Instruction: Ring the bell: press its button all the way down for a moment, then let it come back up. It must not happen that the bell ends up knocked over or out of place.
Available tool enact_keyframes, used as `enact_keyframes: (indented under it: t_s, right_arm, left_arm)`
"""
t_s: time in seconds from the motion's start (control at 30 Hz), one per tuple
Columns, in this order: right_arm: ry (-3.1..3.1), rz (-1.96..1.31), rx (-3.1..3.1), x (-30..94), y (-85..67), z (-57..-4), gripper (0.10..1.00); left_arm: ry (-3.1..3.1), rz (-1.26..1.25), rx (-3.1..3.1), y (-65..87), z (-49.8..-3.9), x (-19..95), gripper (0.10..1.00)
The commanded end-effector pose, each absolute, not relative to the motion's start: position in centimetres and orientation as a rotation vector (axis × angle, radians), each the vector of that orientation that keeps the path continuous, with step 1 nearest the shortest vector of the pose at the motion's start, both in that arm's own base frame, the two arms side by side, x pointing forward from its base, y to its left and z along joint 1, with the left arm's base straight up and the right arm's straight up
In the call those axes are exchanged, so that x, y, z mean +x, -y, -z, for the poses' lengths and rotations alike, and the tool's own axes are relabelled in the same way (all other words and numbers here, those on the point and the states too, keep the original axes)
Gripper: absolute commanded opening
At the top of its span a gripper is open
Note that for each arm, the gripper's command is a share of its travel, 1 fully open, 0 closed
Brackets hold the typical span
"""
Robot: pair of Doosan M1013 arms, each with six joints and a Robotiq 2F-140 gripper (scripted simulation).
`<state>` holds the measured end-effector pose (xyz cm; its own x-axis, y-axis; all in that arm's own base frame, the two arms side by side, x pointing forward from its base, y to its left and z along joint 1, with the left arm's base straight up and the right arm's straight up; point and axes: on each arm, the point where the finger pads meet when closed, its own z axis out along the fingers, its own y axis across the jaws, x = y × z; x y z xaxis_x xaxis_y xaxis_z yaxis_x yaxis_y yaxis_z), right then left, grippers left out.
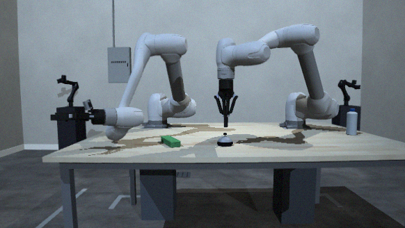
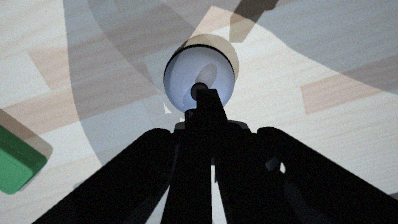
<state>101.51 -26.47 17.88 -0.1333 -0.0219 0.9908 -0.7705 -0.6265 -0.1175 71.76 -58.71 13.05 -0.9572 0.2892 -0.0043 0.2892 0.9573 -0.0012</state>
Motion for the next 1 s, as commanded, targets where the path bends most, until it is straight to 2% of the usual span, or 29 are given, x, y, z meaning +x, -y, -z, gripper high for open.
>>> enact_keyframes:
  t_s: [0.0, 0.97]
  right_arm:
    - [0.891, -1.816, 1.602, 101.5, 26.5, -18.0, 1.0]
    - [0.891, -1.816, 1.602, 101.5, 26.5, -18.0, 1.0]
  left_arm:
    - [-3.108, 0.001, 0.466, 58.4, -11.7, 71.7, 0.099]
    - [-3.109, 0.0, 0.467, 58.2, -10.4, 71.6, 0.099]
